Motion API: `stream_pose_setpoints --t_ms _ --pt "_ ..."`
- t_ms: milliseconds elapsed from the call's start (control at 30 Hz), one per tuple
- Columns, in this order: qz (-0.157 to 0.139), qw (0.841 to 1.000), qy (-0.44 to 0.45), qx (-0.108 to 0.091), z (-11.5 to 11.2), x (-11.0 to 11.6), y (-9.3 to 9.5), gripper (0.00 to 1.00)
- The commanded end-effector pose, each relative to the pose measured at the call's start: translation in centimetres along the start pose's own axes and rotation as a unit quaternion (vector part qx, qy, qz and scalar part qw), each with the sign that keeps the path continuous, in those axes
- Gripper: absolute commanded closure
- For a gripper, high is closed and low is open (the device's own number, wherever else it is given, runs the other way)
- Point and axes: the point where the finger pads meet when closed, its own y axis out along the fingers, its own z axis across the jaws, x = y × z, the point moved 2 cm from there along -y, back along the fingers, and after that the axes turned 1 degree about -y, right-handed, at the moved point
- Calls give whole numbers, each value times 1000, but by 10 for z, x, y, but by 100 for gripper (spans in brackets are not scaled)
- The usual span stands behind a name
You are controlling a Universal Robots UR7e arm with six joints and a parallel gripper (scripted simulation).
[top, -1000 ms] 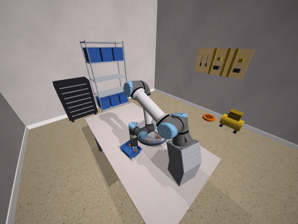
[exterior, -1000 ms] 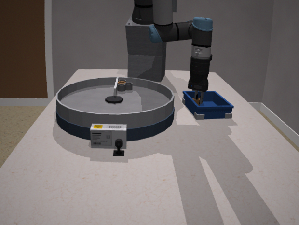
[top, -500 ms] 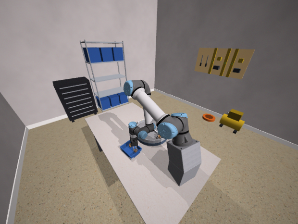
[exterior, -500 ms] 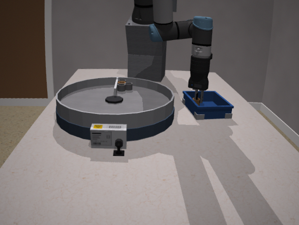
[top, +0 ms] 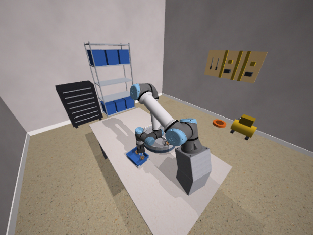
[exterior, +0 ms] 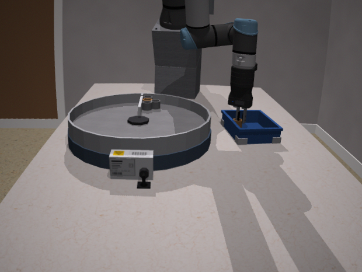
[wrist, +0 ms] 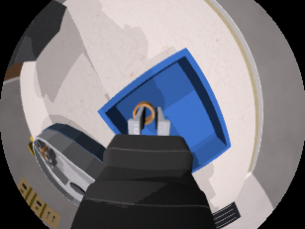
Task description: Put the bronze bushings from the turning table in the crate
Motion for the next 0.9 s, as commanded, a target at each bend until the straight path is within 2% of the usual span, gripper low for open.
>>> stream_pose_setpoints --t_ms 0,867 --pt "-1 1000 0 1 1 0 -4 58" --pt "-1 1000 0 1 1 0 -10 58"
